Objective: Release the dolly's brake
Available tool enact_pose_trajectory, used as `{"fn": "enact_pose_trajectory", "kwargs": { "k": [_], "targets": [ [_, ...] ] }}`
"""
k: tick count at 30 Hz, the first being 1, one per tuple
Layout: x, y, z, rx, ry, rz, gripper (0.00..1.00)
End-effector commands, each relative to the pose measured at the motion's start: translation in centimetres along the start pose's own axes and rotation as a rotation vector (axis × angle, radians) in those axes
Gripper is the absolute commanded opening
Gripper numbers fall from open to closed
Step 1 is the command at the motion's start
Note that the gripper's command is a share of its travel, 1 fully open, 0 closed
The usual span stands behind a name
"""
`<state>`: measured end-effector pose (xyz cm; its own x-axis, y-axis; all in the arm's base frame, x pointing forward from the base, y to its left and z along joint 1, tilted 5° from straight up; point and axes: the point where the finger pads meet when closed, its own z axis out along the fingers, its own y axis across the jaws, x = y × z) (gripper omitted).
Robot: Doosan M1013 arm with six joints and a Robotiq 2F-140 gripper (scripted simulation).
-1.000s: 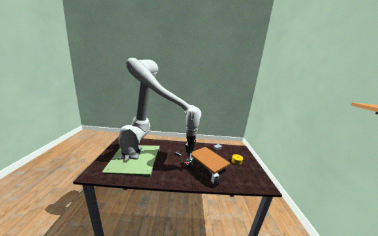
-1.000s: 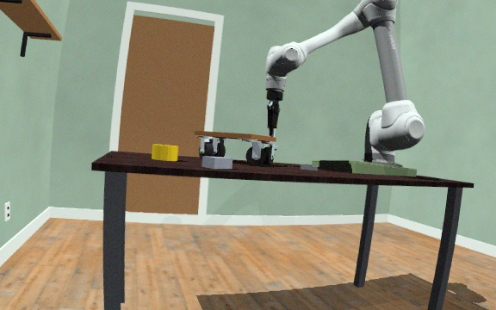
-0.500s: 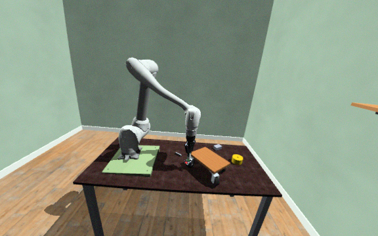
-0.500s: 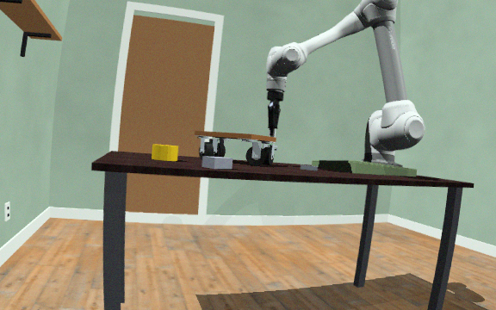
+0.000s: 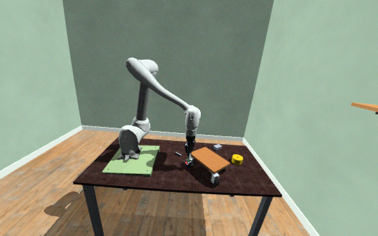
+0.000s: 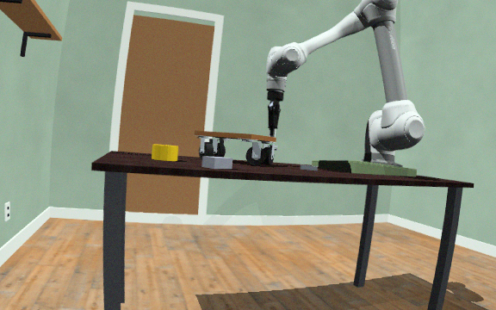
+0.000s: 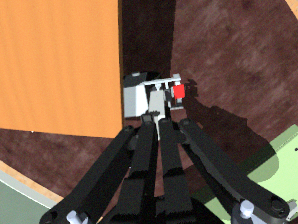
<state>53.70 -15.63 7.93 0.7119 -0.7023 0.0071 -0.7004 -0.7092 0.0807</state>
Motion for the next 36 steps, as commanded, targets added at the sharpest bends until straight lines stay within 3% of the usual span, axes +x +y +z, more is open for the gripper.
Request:
{"fn": "enact_pose_trajectory", "kwargs": {
  "k": [1, 36],
  "targets": [
    [-0.23, 0.40, 0.23, -0.004, -0.002, -0.001, 0.00],
    [-0.23, 0.40, 0.67, -0.004, -0.002, -0.001, 0.00]
  ]
}}
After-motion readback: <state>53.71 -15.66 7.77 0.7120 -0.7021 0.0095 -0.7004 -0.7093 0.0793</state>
